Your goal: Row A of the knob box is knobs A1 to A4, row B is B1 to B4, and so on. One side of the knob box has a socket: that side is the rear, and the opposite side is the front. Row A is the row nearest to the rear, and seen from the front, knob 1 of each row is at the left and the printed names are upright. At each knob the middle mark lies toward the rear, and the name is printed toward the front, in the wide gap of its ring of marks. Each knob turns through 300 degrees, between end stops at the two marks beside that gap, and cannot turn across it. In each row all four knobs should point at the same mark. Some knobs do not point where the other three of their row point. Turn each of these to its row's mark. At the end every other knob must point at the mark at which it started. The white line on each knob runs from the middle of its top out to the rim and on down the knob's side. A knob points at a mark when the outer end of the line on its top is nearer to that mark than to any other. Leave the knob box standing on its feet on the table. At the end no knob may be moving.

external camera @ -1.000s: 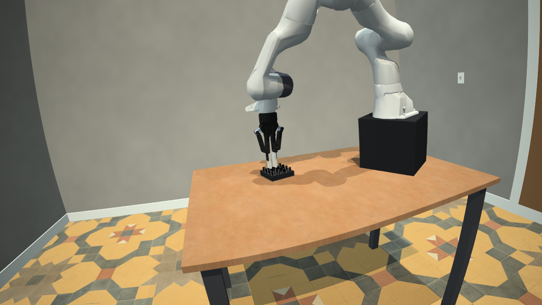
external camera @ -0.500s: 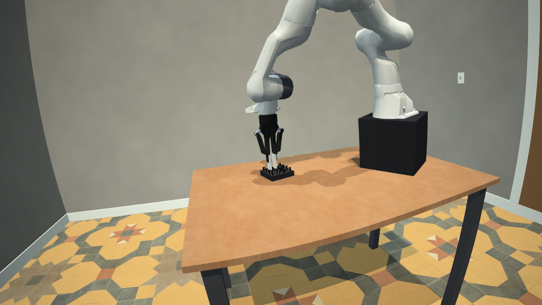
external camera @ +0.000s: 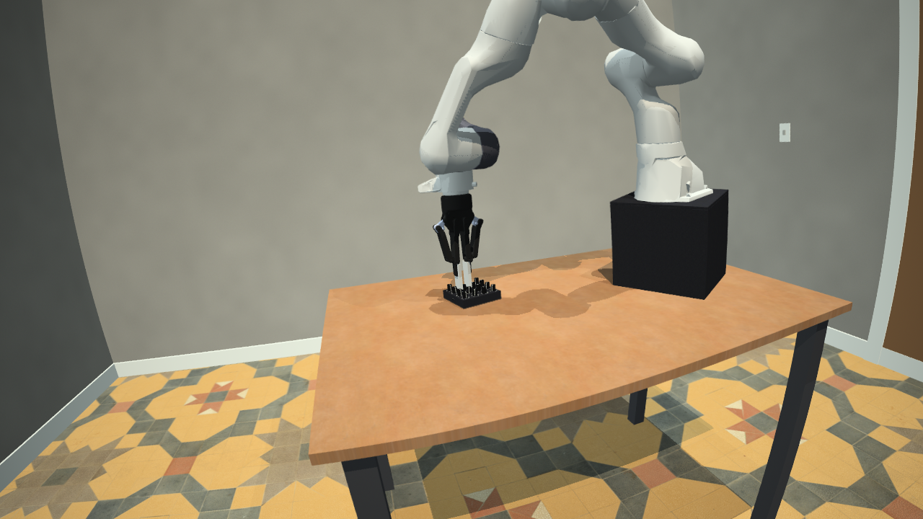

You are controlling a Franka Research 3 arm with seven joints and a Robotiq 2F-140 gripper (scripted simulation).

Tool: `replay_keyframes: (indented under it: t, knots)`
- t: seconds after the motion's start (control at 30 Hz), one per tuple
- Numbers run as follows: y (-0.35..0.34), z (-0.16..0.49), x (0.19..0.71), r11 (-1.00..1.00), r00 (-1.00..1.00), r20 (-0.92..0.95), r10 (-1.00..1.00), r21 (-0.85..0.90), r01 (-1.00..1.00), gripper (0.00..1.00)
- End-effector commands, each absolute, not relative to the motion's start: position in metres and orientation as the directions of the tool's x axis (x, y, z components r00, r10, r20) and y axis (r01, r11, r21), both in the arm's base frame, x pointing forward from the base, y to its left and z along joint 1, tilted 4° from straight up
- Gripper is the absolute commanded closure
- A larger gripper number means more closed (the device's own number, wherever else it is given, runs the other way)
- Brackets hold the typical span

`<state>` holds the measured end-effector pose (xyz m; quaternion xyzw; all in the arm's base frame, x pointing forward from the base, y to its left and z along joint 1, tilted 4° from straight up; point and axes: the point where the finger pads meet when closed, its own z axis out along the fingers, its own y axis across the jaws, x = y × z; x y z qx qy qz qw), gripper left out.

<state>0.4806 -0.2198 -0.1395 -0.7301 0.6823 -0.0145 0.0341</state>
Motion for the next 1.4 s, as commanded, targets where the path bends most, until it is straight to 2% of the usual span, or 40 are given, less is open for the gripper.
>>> replay_keyframes:
  t: [0.0, 0.57, 0.6, 1.37]
  knots:
    - [-0.2208, -0.1403, 0.4807, -0.068, 0.07, -0.023, -0.997, -0.071, -0.995, 0.88]
    - [-0.2208, -0.1403, 0.4807, -0.068, 0.07, -0.023, -0.997, -0.071, -0.995, 0.88]
    - [-0.2208, -0.1403, 0.4807, -0.068, 0.07, -0.023, -0.997, -0.071, -0.995, 0.95]
    - [-0.2208, -0.1403, 0.4807, -0.068, 0.07, -0.023, -0.997, -0.071, -0.995, 0.95]
